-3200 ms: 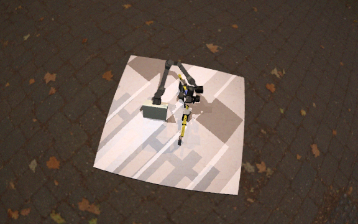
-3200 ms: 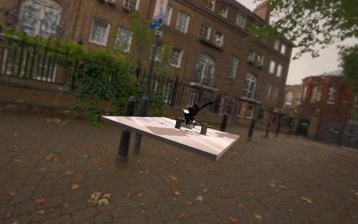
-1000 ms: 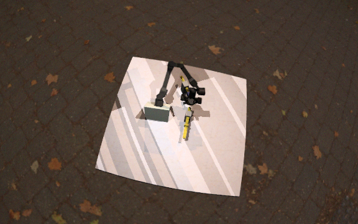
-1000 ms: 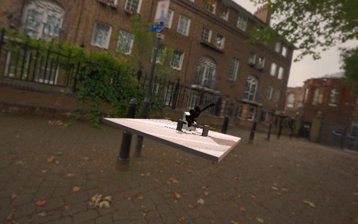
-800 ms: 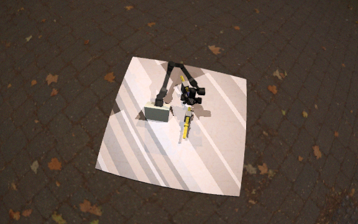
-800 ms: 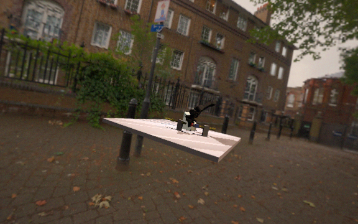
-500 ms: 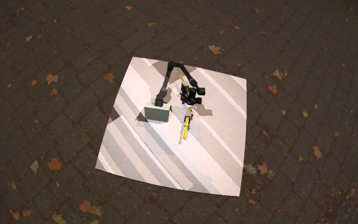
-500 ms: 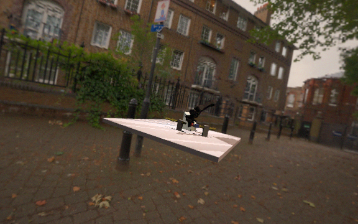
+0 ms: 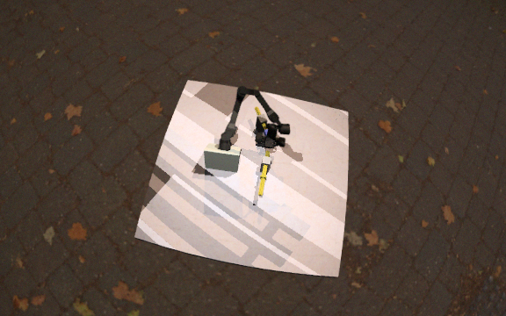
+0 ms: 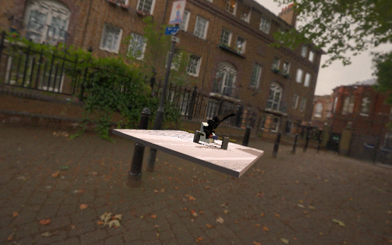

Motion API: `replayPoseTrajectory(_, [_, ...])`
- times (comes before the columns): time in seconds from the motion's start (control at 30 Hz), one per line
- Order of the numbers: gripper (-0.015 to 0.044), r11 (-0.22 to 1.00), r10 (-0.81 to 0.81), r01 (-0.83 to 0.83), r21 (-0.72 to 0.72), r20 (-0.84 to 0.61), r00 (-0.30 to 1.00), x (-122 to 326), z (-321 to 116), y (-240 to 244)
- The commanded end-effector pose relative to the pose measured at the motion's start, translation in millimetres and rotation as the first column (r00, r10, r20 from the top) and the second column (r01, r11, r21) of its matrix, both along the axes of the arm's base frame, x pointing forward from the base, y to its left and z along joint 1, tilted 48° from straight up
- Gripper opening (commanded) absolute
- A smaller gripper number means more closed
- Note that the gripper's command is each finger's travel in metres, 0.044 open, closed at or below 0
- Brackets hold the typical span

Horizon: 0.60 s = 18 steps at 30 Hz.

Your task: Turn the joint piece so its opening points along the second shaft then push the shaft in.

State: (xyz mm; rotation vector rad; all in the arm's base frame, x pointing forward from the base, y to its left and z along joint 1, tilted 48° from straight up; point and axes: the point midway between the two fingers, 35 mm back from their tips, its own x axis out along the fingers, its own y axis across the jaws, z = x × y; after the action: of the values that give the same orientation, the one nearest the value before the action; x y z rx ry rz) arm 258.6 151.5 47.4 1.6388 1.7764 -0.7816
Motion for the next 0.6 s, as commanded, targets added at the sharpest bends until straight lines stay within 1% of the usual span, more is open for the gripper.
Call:
replayPoseTrajectory(0.0, [0.0182,1.0,-0.001,0.001,-0.001,-0.003,1.0,0.0,-1.1,0.0])
replayPoseTrajectory(0.2, [0.0182,1.0,-0.001,0.001,-0.001,-0.003,1.0,0.0,-1.1,0.0])
replayPoseTrajectory(0.23, [0.0156,1.0,0.0,0.0,0.0,0.0,1.0,0.0,0.0,0.0])
replayPoseTrajectory(0.27, [0.0147,1.0,0.0,0.0,0.0,0.0,1.0,0.0,0.0,0.0])
replayPoseTrajectory(0.43, [0.0147,1.0,0.0,0.0,0.0,0.0,1.0,0.0,0.0,0.0])
replayPoseTrajectory(0.57, [0.0042,1.0,0.0,0.0,0.0,0.0,1.0,0.0,0.0,0.0])
